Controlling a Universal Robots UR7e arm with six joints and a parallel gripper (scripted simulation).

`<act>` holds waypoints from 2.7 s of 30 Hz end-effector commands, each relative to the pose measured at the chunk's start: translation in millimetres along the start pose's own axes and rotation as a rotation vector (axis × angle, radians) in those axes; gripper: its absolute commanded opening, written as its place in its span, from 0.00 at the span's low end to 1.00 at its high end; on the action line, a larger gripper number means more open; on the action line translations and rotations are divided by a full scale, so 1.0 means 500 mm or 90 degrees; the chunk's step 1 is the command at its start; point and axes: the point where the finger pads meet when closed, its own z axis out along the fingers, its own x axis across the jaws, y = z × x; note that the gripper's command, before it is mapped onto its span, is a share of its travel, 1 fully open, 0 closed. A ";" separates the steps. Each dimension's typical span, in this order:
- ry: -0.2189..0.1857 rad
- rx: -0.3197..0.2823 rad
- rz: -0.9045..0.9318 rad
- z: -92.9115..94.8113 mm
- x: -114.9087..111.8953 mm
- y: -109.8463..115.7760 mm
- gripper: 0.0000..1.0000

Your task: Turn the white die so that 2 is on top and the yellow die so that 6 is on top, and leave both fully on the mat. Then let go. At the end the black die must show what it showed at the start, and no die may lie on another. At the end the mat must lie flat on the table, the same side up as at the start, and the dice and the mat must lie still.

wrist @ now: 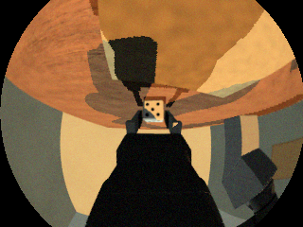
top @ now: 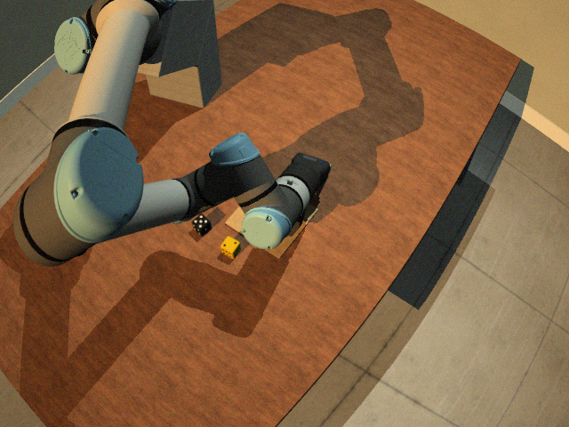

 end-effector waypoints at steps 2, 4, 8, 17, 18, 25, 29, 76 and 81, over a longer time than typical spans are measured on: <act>0.000 0.000 -0.001 0.000 -0.001 0.001 0.87; 0.000 0.000 -0.001 0.000 -0.001 0.001 0.87; 0.000 0.000 -0.001 0.000 -0.001 0.001 0.87; 0.000 0.000 -0.001 0.000 -0.001 0.001 0.87; 0.000 0.000 -0.001 0.000 -0.001 0.001 0.87; 0.000 0.000 -0.001 0.000 -0.001 0.001 0.87; 0.000 0.000 -0.001 0.000 -0.001 0.001 0.87; 0.000 0.000 -0.001 -0.148 0.000 0.091 0.87; 0.000 0.000 -0.001 -0.157 0.000 0.106 0.87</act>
